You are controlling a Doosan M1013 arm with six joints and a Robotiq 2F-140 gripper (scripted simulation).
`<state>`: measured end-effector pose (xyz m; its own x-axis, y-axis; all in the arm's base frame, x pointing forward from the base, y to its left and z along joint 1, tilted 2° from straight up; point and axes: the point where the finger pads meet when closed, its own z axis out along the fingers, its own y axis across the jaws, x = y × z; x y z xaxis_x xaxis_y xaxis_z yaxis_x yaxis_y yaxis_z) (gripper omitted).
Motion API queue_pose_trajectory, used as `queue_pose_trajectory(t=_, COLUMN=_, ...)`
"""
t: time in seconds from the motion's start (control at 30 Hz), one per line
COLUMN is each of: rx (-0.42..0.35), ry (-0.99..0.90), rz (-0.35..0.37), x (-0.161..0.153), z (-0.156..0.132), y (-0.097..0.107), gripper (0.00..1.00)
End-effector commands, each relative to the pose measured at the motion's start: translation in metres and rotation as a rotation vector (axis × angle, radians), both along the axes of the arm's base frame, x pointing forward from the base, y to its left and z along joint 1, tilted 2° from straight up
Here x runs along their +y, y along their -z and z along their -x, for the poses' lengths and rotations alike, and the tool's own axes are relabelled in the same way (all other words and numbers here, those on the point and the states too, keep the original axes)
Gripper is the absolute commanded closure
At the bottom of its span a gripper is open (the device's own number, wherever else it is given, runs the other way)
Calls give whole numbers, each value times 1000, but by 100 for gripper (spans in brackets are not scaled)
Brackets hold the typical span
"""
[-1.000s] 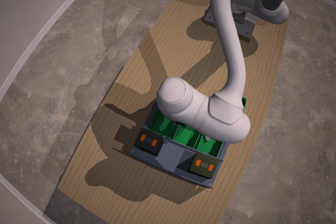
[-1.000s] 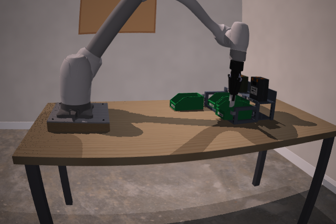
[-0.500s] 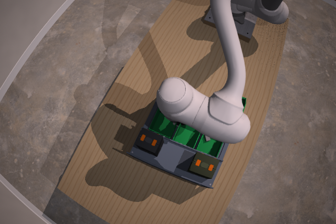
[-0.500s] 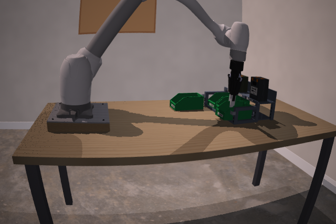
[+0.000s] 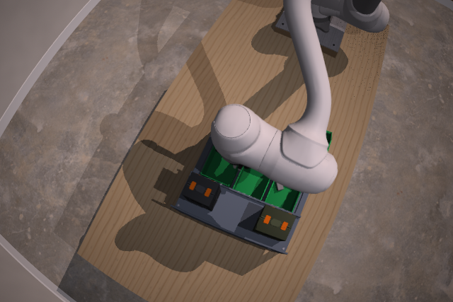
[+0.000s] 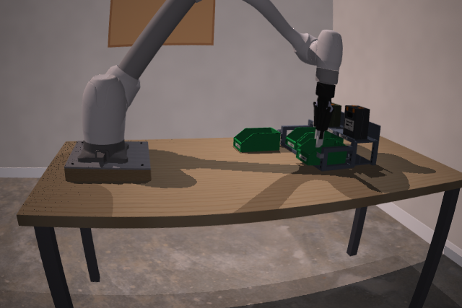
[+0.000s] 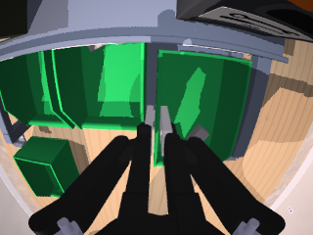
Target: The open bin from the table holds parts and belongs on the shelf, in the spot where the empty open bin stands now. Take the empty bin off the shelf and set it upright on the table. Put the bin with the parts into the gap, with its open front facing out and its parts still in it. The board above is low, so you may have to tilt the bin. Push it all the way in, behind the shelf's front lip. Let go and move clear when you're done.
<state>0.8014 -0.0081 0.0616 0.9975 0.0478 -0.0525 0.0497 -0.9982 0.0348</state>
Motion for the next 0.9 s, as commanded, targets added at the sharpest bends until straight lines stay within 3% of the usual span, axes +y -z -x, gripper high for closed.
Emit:
queue_pose_trajectory(t=0.0, rx=0, ry=0, rz=0, x=0, z=0, y=0, gripper=85)
queue_pose_trajectory(t=0.87, rx=0, ry=0, rz=0, x=0, z=0, y=-8, gripper=85)
